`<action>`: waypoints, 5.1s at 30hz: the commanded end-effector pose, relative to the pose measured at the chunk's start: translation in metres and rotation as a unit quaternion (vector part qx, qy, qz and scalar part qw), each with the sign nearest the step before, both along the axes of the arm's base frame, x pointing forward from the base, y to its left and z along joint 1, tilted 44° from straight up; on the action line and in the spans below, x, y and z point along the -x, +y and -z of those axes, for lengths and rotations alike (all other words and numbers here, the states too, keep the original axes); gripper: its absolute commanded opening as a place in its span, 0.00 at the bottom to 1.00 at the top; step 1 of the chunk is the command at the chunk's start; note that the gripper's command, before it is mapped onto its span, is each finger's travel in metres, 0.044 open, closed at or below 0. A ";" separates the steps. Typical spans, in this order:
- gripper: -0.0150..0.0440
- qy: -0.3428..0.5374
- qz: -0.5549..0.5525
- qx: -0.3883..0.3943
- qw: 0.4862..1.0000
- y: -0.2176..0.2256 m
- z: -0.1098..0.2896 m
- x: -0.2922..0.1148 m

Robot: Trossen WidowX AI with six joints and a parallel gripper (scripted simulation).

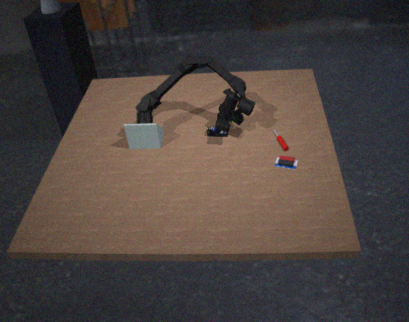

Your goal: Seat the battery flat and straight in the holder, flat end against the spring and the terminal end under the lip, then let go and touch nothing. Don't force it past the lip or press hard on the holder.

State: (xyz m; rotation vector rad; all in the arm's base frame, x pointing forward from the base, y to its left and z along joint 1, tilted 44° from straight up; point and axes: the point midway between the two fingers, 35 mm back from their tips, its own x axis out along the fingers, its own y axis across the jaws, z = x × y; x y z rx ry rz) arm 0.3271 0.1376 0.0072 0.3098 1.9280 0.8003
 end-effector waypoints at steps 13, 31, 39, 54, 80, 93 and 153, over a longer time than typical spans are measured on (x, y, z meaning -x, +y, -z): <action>0.38 -0.031 0.026 -0.002 0.999 0.002 0.003 -0.002; 0.38 -0.058 0.050 -0.002 0.997 0.003 0.004 0.000; 0.38 -0.069 0.061 -0.002 0.996 0.003 0.005 0.002; 0.38 -0.090 0.080 -0.003 0.993 0.004 0.005 0.005; 0.38 -0.116 0.105 -0.005 0.988 0.005 0.005 0.013; 0.38 -0.120 0.108 -0.005 0.987 0.004 0.005 0.021; 1.00 -0.123 0.107 -0.002 0.987 -0.059 -0.057 0.016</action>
